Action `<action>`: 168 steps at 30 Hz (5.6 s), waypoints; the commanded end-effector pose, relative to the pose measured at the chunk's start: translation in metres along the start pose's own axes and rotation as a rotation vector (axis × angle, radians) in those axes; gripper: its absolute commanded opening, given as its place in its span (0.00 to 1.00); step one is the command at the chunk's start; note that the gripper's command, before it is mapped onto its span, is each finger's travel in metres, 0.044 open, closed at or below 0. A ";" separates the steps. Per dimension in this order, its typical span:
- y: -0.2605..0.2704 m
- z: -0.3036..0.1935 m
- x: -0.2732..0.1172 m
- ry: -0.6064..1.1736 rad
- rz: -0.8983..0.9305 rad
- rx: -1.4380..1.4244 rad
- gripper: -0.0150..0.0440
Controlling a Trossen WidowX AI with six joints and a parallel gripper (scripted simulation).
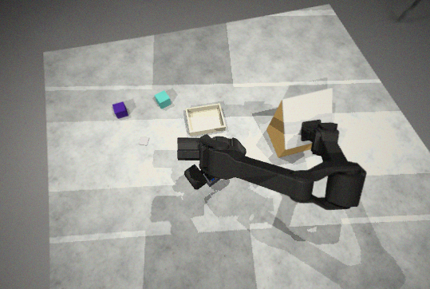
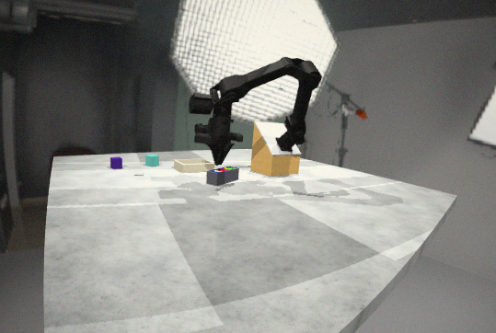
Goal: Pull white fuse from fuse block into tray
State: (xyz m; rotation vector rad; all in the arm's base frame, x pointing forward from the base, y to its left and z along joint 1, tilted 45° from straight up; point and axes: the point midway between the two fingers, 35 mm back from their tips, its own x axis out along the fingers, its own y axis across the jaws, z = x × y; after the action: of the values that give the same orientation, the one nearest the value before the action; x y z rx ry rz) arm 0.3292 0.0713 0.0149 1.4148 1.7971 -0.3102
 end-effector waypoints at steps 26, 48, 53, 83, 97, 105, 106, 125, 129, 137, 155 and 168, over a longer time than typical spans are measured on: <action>-0.003 -0.001 0.016 0.007 -0.002 0.008 0.37; -0.002 -0.001 0.024 0.004 -0.002 0.002 0.31; -0.002 -0.001 0.024 0.004 -0.002 0.002 0.25; -0.002 0.000 0.011 0.003 -0.002 0.004 0.25; -0.002 0.000 0.004 0.004 -0.003 0.005 0.25; -0.002 0.000 0.000 0.004 -0.003 0.006 0.25; -0.002 0.000 0.000 0.004 -0.003 0.006 0.25; -0.002 0.000 -0.009 0.005 -0.003 0.007 0.25; -0.002 0.000 -0.011 0.005 -0.003 0.007 0.25; -0.002 0.000 -0.015 0.005 -0.003 0.007 0.25; -0.003 0.004 -0.037 0.003 -0.003 0.008 0.25; -0.028 0.083 -0.043 -0.019 -0.007 0.011 0.25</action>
State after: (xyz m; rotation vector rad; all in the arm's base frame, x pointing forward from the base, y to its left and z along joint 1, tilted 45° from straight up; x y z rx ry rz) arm 0.3400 -0.0055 -0.0033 1.4168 1.7937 -0.3356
